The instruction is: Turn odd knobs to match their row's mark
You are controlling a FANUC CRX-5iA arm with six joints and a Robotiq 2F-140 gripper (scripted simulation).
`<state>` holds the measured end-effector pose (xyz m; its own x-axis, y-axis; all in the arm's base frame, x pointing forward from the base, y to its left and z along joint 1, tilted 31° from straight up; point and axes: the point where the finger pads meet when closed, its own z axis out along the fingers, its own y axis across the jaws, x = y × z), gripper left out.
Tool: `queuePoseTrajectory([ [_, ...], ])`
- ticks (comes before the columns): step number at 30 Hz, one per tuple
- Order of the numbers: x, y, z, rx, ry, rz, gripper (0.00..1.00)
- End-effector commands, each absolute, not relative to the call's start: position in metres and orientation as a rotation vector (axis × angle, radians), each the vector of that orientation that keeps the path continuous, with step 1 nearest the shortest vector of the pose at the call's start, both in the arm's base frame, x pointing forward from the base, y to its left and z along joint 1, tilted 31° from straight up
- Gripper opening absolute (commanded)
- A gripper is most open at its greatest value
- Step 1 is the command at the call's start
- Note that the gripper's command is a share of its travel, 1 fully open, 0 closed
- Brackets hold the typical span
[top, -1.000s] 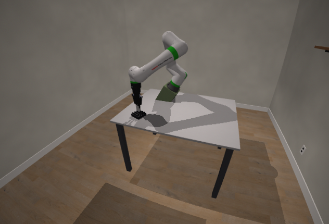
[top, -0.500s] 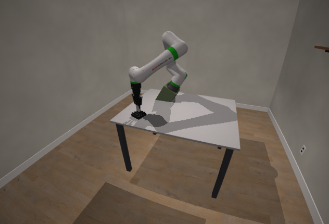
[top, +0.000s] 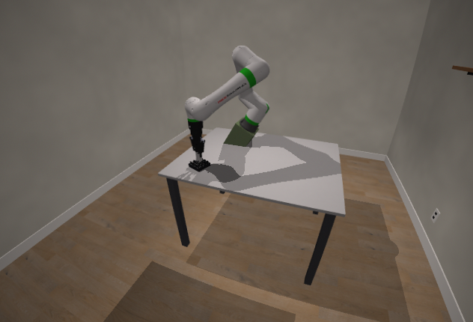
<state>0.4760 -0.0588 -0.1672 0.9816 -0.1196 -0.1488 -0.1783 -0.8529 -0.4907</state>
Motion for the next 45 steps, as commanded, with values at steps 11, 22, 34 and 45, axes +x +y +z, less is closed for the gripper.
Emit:
queuePoseTrajectory([
  [11,0.4761,-0.0583,-0.1684,-2.603,0.21,0.153,0.12],
  [22,0.4761,-0.0583,-0.1684,-2.603,0.21,0.153,0.12],
  [34,0.4761,-0.0583,-0.1684,-2.603,0.21,0.153,0.12],
  [45,0.4761,-0.0583,-0.1684,-2.603,0.21,0.153,0.05],
])
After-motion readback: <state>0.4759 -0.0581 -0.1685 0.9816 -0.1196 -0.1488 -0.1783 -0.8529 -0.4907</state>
